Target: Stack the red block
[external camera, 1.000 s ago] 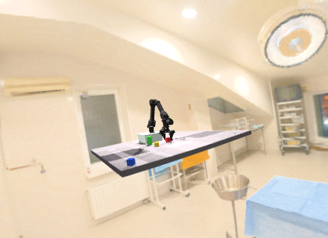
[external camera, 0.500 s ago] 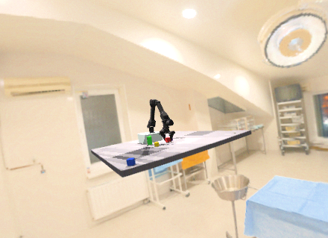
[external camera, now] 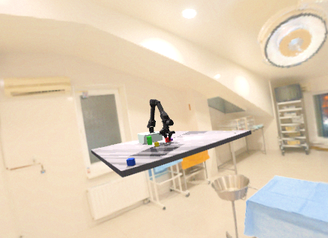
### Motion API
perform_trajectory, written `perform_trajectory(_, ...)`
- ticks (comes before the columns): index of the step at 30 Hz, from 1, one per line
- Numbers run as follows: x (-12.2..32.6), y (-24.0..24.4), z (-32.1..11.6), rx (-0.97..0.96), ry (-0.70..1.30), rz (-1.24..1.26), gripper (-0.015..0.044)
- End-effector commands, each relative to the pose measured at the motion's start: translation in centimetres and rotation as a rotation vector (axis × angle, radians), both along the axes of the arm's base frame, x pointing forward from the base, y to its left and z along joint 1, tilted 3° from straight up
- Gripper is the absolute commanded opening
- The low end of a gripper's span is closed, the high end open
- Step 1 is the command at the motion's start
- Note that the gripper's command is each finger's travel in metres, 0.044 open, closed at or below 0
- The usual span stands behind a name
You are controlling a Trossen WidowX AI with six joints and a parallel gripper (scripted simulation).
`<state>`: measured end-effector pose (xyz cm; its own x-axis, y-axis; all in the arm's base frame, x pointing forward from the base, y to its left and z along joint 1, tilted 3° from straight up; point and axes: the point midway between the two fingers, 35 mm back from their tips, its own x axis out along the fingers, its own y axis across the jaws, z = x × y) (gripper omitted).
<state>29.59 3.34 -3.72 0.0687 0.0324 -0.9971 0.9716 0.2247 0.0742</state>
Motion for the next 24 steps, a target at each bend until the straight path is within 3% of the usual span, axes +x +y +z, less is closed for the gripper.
perform_trajectory(1,0.0,0.0,0.0,0.003,-0.002,-0.002,0.0151)
perform_trajectory(4,0.0,0.0,0.0,0.003,-0.002,-0.002,0.0131)
perform_trajectory(9,0.0,0.0,1.2,0.003,-0.002,-0.002,0.0000)
perform_trajectory(24,-0.5,-0.3,7.7,0.003,-0.002,-0.002,0.0000)
